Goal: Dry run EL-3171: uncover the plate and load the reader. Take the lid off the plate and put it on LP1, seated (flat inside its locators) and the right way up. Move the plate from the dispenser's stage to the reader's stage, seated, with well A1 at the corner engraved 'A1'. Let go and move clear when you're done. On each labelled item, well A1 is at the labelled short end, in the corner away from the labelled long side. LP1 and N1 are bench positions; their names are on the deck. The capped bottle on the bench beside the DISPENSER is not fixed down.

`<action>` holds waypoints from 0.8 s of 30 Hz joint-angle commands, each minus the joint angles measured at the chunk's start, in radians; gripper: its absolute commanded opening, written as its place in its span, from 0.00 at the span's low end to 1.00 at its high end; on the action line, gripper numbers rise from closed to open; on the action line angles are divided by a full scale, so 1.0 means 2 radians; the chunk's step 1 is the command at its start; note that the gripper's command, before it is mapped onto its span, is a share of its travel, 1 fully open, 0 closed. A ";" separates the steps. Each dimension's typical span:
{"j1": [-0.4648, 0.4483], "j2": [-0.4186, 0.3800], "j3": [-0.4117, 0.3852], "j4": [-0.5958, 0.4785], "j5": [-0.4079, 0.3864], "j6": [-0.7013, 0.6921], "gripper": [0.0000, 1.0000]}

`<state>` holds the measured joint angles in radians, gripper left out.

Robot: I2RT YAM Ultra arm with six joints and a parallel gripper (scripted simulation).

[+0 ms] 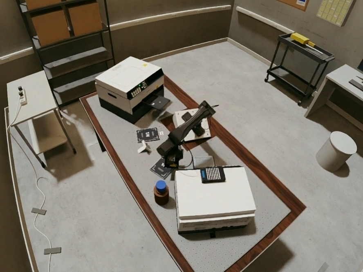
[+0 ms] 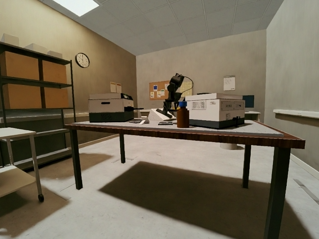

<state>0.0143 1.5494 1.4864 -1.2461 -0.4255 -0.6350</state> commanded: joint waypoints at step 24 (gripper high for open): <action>-0.061 0.015 -0.004 0.020 -0.029 0.093 0.85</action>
<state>-0.0803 1.6119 1.4826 -1.2255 -0.4633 -0.4847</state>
